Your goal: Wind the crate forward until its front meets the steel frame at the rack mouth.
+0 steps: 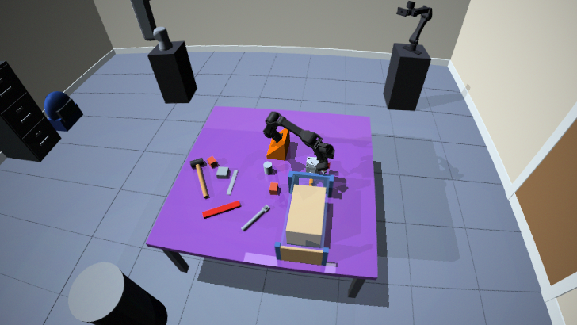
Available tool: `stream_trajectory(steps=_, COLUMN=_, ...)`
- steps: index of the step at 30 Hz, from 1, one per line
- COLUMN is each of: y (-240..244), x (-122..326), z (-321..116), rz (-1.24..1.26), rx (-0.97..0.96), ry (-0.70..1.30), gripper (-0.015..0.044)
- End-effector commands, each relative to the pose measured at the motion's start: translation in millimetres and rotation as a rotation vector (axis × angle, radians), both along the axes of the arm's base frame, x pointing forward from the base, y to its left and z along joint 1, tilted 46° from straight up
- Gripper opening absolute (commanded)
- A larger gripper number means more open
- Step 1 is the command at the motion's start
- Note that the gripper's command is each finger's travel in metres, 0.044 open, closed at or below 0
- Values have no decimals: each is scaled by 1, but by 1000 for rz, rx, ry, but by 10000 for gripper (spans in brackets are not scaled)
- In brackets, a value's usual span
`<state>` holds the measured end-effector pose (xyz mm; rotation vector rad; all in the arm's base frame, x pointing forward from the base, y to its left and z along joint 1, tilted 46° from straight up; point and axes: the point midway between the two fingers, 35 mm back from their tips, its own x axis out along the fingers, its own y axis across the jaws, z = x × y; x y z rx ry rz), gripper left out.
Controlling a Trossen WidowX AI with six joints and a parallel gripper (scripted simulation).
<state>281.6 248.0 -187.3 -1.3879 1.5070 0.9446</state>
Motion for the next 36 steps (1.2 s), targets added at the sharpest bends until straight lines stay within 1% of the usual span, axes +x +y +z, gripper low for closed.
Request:
stream_trajectory(steps=1, y=13, x=-23, z=-9, rz=17, rx=27, ry=52, gripper=0)
stream_trajectory(steps=36, y=24, x=-54, z=-16, rz=17, rx=29, ry=55, gripper=0)
